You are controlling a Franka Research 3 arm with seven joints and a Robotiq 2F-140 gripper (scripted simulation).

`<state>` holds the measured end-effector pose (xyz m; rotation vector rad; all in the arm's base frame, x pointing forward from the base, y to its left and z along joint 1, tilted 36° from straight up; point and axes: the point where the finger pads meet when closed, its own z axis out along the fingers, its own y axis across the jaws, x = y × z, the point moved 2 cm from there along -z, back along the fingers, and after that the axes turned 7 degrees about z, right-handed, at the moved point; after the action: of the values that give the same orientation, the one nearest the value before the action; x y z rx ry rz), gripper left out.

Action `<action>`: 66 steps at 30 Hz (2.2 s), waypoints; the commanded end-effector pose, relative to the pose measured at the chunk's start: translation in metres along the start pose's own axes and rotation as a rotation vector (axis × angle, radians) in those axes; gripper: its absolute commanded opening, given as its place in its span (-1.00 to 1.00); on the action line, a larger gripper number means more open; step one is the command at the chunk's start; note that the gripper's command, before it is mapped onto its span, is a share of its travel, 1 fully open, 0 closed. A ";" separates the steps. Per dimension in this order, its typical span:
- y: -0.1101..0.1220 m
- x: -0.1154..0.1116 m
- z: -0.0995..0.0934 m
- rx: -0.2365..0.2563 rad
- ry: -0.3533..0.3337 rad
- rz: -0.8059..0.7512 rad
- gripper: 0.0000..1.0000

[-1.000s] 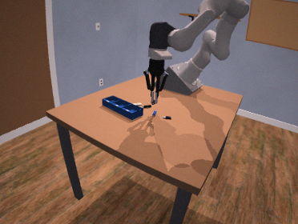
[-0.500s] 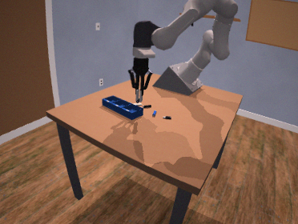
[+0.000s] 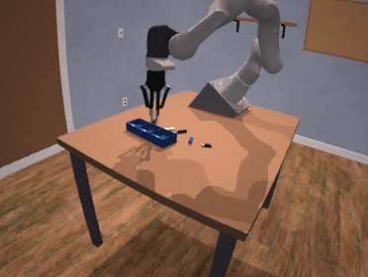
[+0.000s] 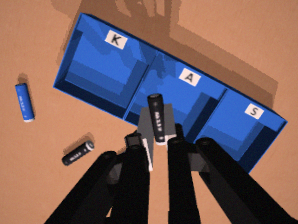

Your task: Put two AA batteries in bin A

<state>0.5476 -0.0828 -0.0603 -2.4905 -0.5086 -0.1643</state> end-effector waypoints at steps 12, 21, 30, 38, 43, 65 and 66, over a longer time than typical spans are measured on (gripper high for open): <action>0.015 -0.002 0.001 0.021 -0.009 -0.386 -0.89; 0.019 -0.006 0.001 0.029 0.001 -0.618 -0.89; 0.018 -0.008 0.001 0.018 0.010 -0.841 -0.89; 0.016 -0.011 0.001 0.023 0.001 -0.927 -0.89; 0.015 -0.011 0.001 0.023 0.001 -0.927 -0.89; 0.014 -0.002 0.001 0.023 0.001 -0.927 -0.89; 0.014 -0.002 0.001 0.023 0.001 -0.927 -0.89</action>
<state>0.5498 -0.0945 -0.0709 -2.0450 -1.6054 -0.5010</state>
